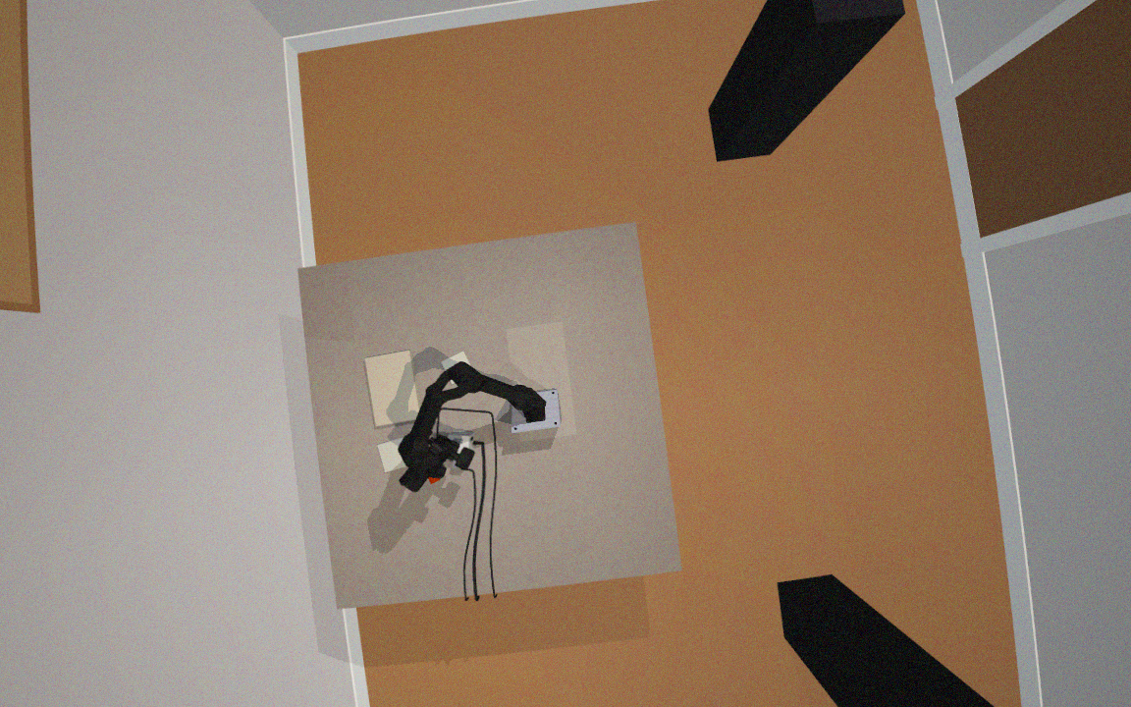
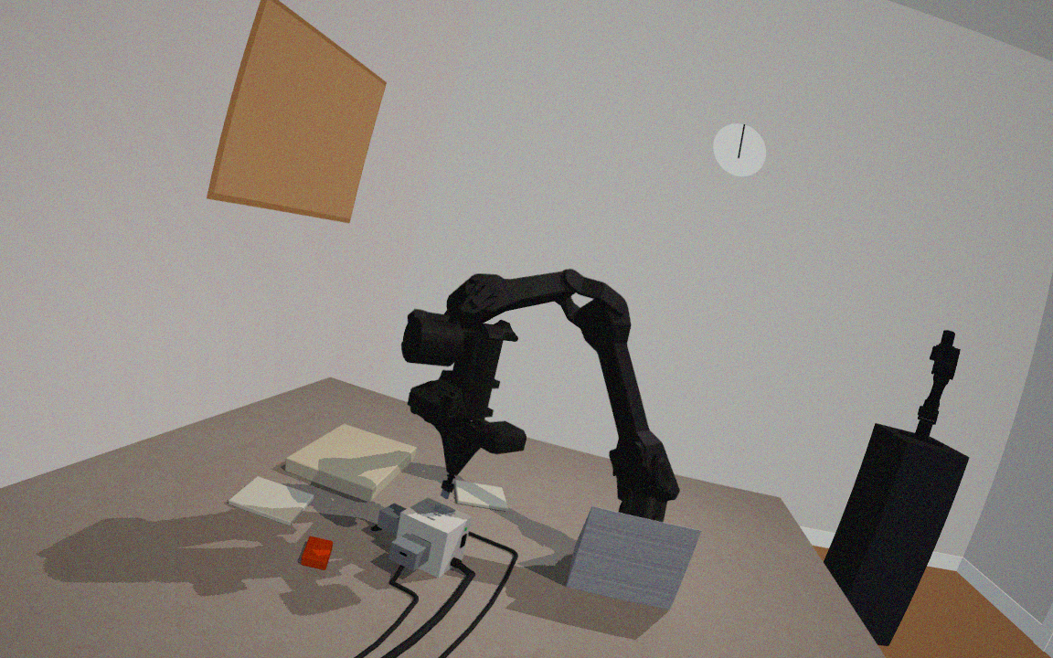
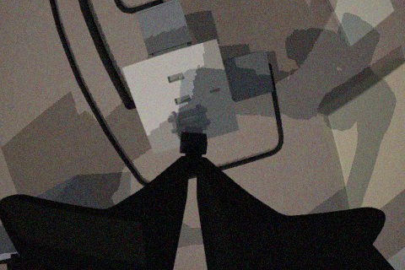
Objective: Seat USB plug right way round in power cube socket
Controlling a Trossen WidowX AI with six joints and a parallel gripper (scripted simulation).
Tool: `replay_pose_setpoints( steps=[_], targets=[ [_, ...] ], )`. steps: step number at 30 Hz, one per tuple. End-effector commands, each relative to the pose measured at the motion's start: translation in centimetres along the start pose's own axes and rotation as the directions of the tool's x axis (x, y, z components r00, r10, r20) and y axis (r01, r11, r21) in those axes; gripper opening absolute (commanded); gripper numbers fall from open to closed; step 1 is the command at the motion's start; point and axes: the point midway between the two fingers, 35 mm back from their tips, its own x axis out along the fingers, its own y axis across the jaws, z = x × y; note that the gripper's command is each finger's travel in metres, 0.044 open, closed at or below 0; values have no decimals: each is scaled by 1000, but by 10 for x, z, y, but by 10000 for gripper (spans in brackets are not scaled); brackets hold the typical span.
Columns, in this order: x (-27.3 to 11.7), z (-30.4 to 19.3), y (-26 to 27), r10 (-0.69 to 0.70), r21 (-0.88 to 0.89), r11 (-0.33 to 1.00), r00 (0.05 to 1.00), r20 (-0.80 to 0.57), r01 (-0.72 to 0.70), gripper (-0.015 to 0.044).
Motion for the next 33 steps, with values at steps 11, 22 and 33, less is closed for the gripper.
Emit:
replay_pose_setpoints(
  steps=[11,22,33],
  targets=[
    [0,0,0,0,337,942,1000,0,0,0],
    [0,0,0,0,590,807,1000,0,0,0],
    [0,0,0,0,795,606,1000,0,0,0]
  ],
)
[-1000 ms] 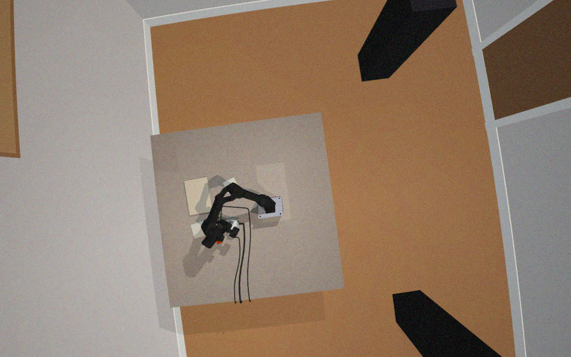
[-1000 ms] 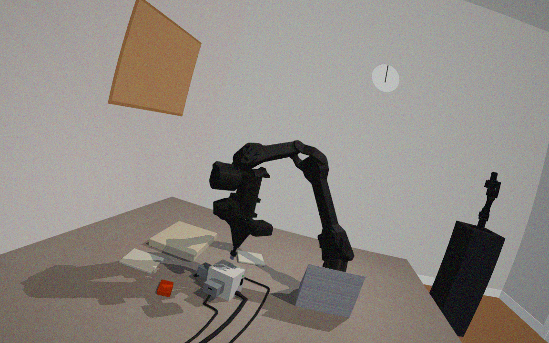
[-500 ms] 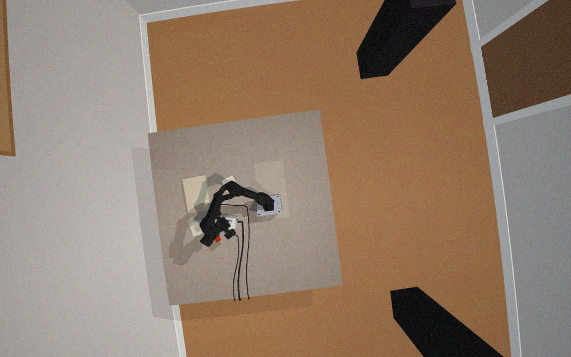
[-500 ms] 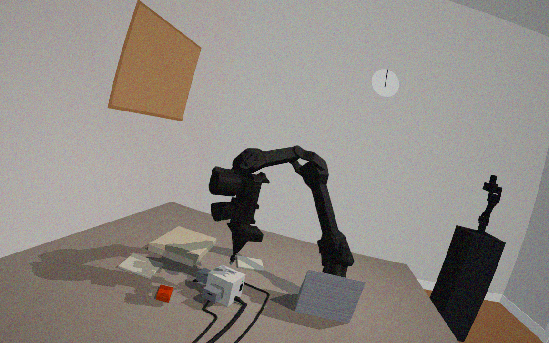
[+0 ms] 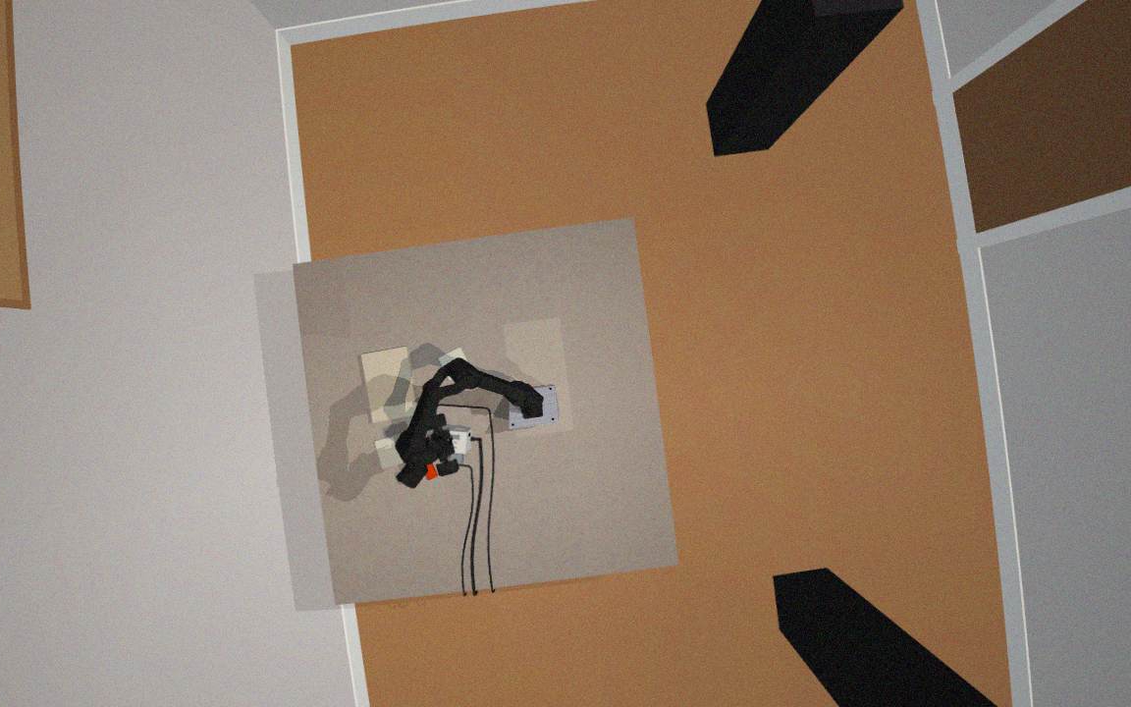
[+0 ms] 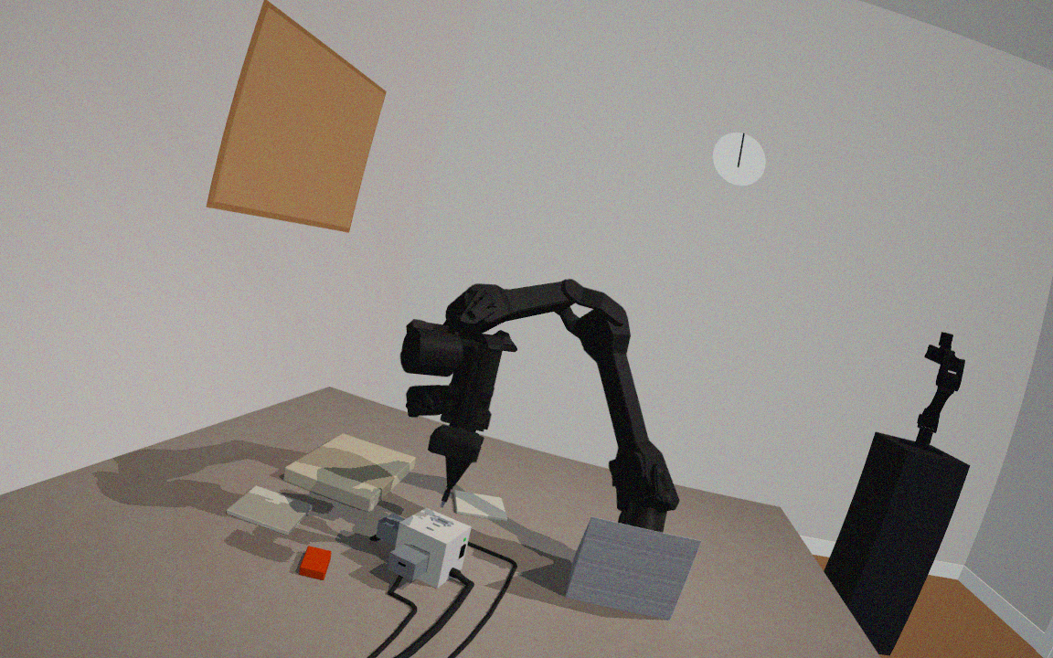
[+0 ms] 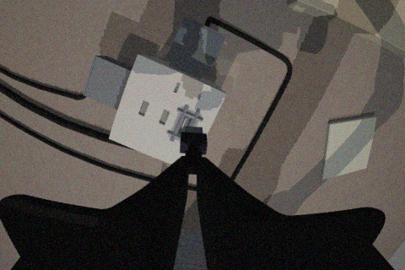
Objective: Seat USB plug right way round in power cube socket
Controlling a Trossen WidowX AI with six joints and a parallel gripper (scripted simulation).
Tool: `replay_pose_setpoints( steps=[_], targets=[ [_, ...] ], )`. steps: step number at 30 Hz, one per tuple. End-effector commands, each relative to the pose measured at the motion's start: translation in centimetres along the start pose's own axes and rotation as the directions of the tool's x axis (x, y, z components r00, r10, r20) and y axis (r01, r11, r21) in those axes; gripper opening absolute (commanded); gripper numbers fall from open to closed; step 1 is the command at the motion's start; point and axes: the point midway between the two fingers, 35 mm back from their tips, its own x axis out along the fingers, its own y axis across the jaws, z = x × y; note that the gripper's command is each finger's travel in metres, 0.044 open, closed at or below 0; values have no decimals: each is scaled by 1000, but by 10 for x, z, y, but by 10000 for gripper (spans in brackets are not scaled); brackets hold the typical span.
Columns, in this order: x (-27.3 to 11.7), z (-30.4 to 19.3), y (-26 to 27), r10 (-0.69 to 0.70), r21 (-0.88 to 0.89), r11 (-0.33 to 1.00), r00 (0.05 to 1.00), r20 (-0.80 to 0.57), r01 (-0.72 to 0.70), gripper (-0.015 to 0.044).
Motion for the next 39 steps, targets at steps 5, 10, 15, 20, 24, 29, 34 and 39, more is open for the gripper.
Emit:
replay_pose_setpoints(
  steps=[5,10,15,20,24,29,34,39],
  targets=[
    [0,0,0,0,186,983,1000,0,0,0],
    [0,0,0,0,312,950,1000,0,0,0],
    [0,0,0,0,434,901,1000,-1,0,0],
    [0,0,0,0,548,837,1000,-1,0,0],
    [0,0,0,0,632,775,1000,-1,0,0],
    [0,0,0,0,728,686,1000,-1,0,0],
    [0,0,0,0,811,585,1000,-1,0,0],
    [0,0,0,0,880,474,1000,-1,1,0]
  ],
)
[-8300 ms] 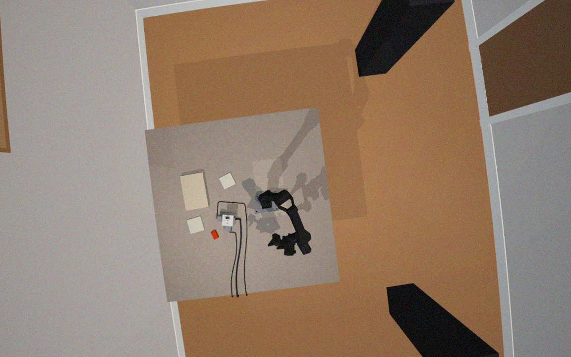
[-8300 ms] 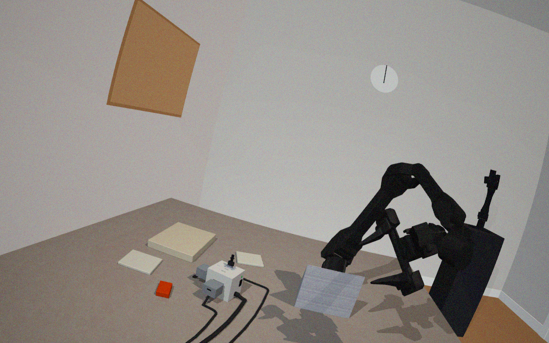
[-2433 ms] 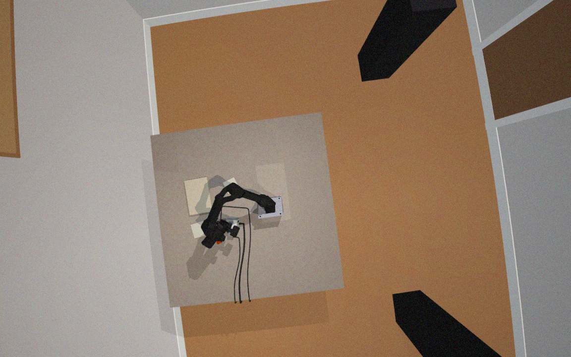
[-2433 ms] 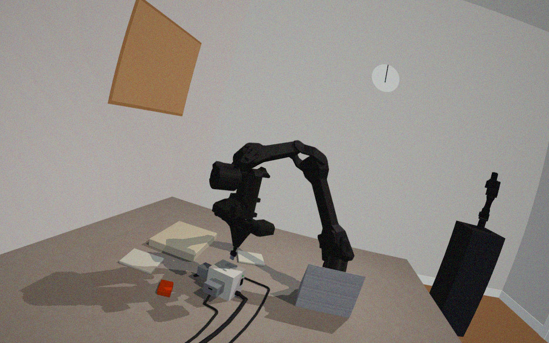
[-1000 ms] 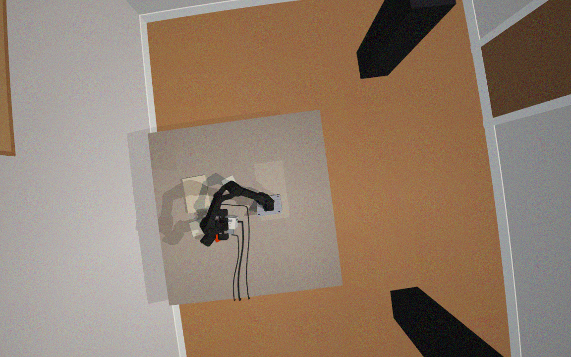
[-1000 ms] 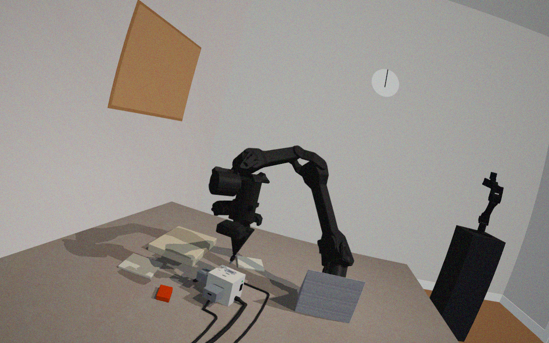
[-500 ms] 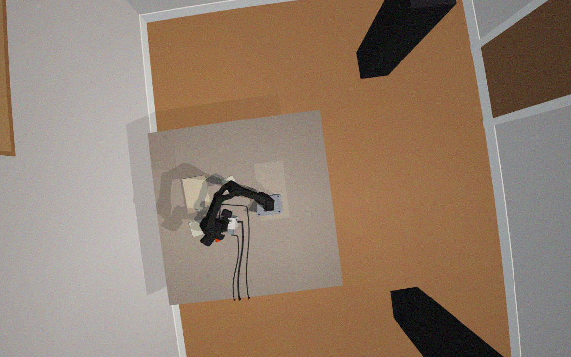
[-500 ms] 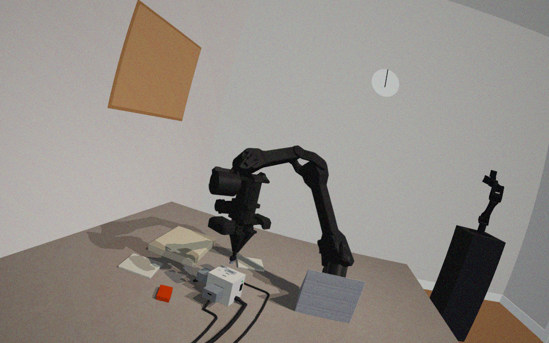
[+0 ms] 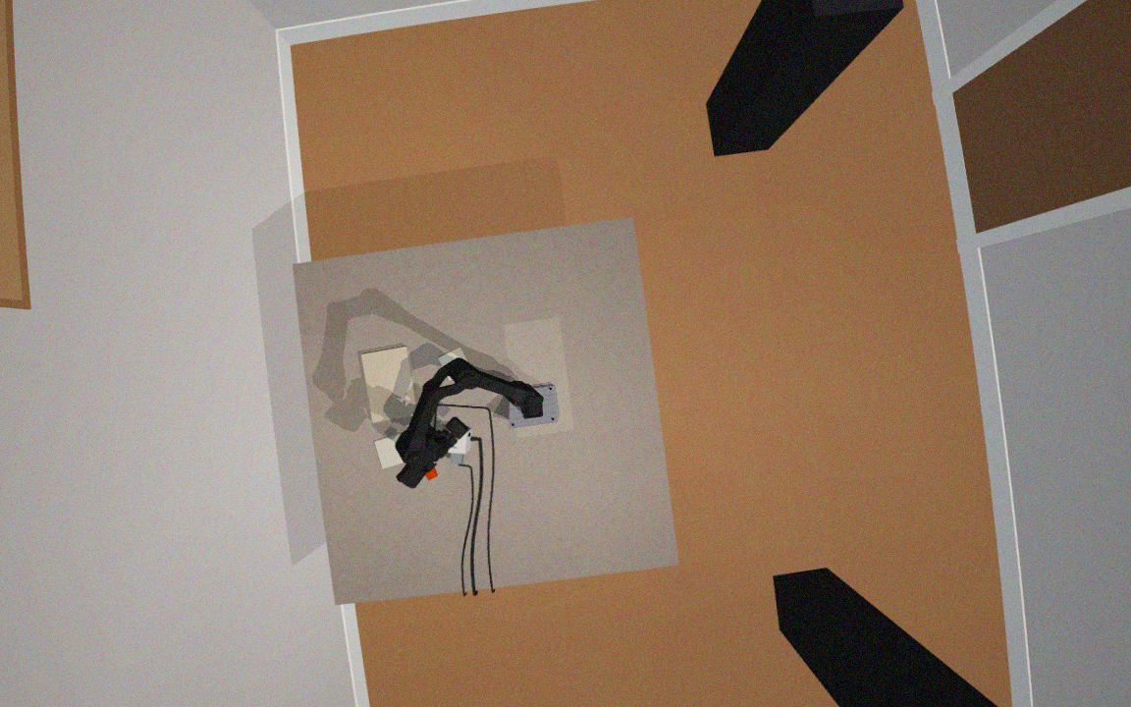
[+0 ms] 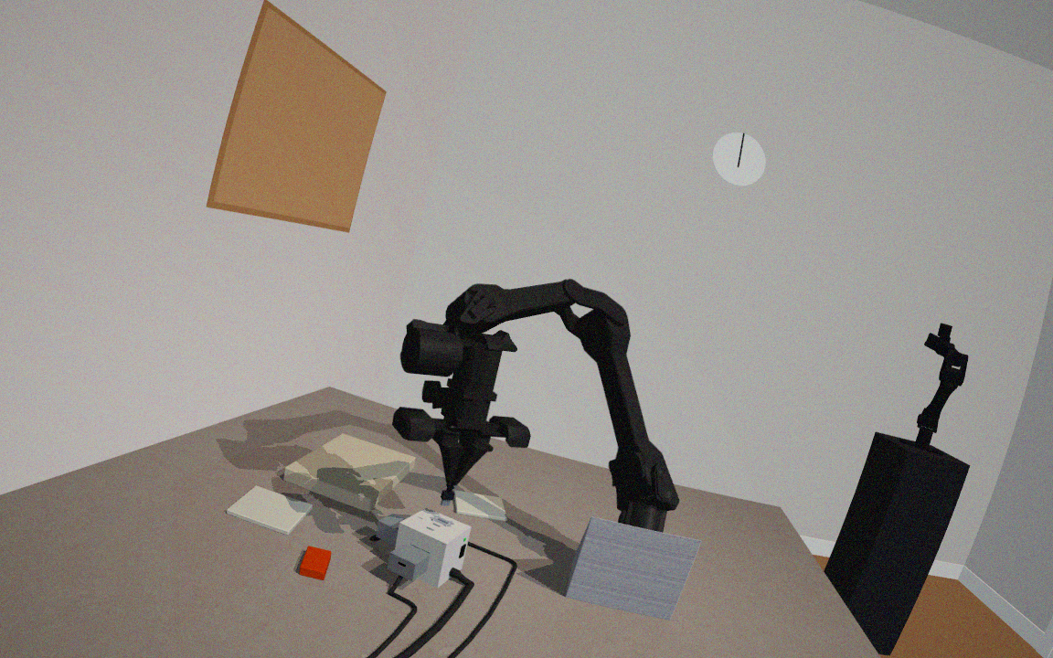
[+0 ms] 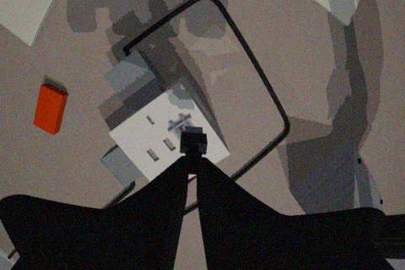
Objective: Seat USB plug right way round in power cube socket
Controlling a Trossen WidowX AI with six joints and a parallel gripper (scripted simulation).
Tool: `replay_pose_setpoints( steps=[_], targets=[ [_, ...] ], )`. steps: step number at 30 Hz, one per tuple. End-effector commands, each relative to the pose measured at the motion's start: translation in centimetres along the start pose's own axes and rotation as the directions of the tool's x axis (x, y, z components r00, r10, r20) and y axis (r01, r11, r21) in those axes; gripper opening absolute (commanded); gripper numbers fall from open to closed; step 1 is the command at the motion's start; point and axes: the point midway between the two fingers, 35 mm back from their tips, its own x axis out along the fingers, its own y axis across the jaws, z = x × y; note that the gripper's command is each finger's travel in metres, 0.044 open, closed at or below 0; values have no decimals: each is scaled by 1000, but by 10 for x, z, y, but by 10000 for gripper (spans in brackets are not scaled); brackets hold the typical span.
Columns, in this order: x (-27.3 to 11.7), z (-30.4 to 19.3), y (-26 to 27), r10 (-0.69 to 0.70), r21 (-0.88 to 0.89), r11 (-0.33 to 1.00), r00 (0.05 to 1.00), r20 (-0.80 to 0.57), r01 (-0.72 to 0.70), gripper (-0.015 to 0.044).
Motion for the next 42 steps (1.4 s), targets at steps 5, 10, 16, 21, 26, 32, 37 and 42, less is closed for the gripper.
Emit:
replay_pose_setpoints(
  steps=[5,10,16,21,26,32,37,42],
  targets=[
    [0,0,0,0,186,983,1000,0,1,0],
    [0,0,0,0,312,950,1000,0,1,0],
    [0,0,0,-1,457,889,1000,0,1,0],
    [0,0,0,-1,569,822,1000,0,1,0],
    [0,0,0,-1,672,741,1000,0,1,0],
    [0,0,0,-1,776,630,1000,0,1,0],
    [0,0,0,-1,787,616,1000,0,1,0],
    [0,0,0,-1,787,616,1000,0,1,0]
  ],
)
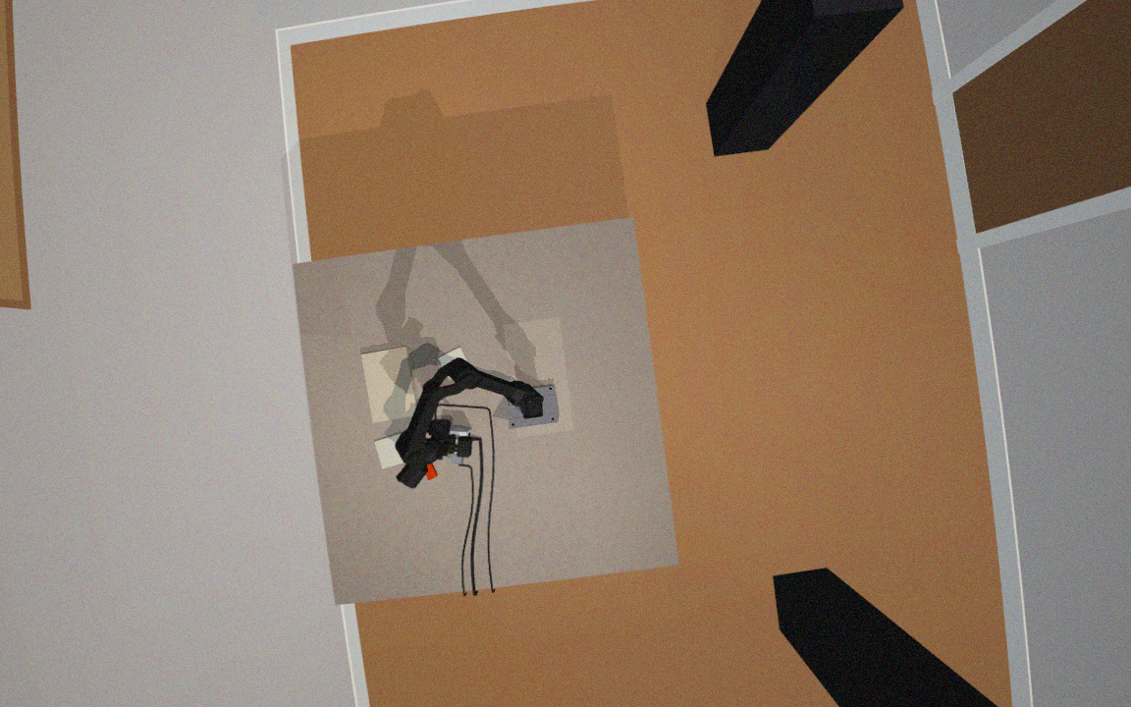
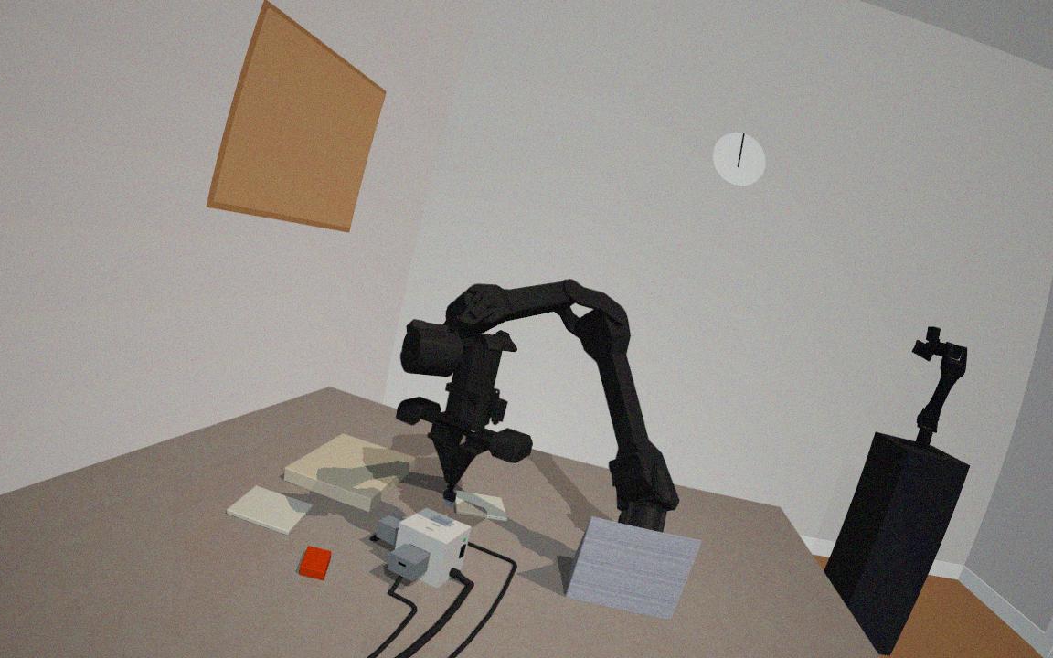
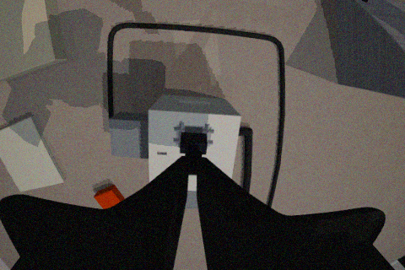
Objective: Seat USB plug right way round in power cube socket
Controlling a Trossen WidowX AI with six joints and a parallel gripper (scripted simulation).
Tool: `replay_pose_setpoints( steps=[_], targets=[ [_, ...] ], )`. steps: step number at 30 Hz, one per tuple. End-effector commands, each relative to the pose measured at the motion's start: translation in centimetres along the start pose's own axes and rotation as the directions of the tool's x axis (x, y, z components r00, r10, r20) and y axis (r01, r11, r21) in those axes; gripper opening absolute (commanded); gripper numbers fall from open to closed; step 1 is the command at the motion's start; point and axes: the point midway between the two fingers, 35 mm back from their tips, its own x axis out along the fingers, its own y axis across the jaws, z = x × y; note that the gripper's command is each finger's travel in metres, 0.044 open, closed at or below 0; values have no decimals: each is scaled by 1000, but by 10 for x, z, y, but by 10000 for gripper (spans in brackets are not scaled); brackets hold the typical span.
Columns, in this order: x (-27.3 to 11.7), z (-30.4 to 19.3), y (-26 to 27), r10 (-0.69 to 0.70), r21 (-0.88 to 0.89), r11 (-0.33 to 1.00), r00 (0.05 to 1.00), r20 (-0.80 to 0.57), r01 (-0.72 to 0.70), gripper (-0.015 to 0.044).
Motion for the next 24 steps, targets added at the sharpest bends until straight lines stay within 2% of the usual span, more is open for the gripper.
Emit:
replay_pose_setpoints(
  steps=[1,24],
  targets=[
    [0,0,0,-1,7,1000,1000,-1,1,0],
    [2,-1,0,0,0,1000,1000,-15,0,0]
  ],
)
